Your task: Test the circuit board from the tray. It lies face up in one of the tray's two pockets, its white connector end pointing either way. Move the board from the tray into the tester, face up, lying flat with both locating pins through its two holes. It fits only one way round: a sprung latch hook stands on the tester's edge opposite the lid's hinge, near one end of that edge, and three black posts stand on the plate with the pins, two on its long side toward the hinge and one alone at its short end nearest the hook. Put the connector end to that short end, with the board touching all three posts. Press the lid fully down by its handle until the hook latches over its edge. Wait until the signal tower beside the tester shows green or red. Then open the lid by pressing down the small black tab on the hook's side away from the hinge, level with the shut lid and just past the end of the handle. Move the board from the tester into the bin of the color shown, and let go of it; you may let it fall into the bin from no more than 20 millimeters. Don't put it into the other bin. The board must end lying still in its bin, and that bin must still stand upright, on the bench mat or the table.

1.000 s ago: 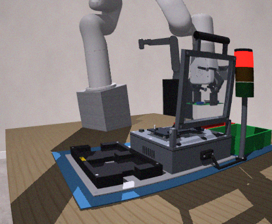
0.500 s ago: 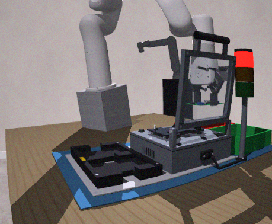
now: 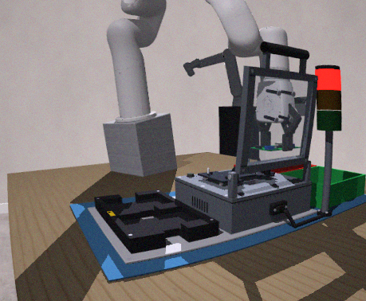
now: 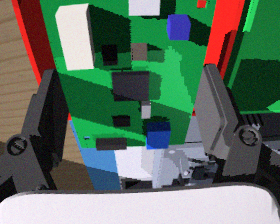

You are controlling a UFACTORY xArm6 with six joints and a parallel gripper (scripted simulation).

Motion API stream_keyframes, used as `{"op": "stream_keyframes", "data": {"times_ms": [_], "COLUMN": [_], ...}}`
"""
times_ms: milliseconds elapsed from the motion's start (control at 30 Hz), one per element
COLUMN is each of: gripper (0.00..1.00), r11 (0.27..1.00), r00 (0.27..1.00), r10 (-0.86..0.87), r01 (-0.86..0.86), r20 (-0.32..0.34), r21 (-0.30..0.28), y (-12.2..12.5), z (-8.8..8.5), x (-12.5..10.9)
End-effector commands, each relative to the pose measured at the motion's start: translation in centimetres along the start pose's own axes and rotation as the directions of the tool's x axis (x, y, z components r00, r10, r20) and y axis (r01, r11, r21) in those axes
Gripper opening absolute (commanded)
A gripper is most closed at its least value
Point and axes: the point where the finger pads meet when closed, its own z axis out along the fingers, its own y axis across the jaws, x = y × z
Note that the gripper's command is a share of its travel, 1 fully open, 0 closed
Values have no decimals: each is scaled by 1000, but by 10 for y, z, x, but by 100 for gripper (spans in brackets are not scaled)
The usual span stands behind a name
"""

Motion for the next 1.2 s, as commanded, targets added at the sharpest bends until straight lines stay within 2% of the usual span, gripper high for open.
{"op": "stream_keyframes", "data": {"times_ms": [0,367,433,667,900,1167], "gripper": [79,79,79,79,79,79], "r11": [1000,1000,1000,1000,1000,1000], "r00": [1000,1000,1000,1000,1000,1000], "r10": [0,0,0,0,0,0], "r01": [0,0,0,0,0,0], "r20": [-2,-2,-2,-2,-2,-2], "r21": [-4,-4,-4,-4,-4,-4], "y": [2,2,2,2,2,2], "z": [11,47,47,63,71,72], "x": [1,2,2,2,2,2]}}
